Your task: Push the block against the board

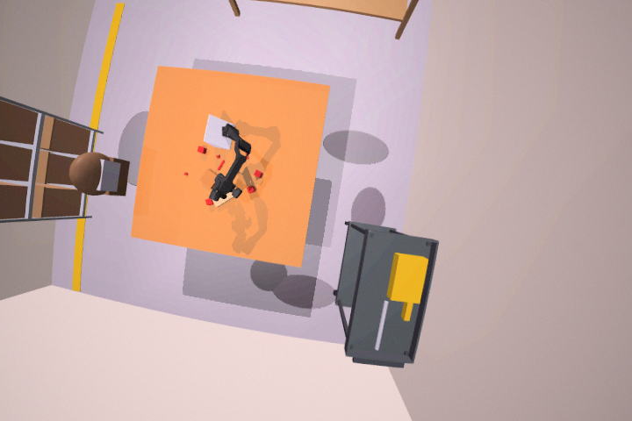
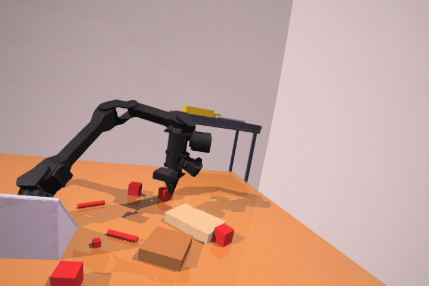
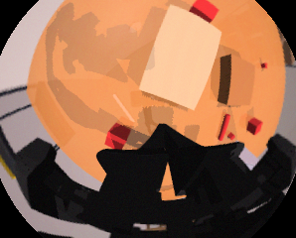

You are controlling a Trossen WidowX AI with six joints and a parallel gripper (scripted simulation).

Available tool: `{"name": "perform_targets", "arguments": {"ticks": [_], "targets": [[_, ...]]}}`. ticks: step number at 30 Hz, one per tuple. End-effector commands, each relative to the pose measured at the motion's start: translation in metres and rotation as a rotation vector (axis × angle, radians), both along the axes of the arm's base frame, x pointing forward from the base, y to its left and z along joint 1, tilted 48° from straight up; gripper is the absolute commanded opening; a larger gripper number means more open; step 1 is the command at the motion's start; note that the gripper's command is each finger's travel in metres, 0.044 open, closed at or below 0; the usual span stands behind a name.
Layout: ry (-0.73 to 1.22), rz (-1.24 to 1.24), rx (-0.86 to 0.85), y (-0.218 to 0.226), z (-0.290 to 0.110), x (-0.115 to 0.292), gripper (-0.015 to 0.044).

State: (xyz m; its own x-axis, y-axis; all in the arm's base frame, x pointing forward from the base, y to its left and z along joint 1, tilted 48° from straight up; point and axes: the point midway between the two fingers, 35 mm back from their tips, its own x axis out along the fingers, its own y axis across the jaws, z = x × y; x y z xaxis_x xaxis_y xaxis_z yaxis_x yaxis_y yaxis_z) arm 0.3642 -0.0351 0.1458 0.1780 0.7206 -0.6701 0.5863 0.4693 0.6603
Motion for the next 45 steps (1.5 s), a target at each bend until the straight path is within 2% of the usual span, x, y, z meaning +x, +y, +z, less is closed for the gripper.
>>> {"name": "perform_targets", "arguments": {"ticks": [1, 32, 38, 45], "targets": [[-0.094, 0.083, -0.025, -0.002, 0.003, 0.011, 0.0], [-0.871, 0.803, -0.219, -0.011, 0.006, 0.084, 0.0], [-0.871, 0.803, -0.22, -0.009, 0.005, 0.084, 0.0], [-0.89, 0.817, -0.222, 0.029, -0.03, 0.095, 0.0]]}}
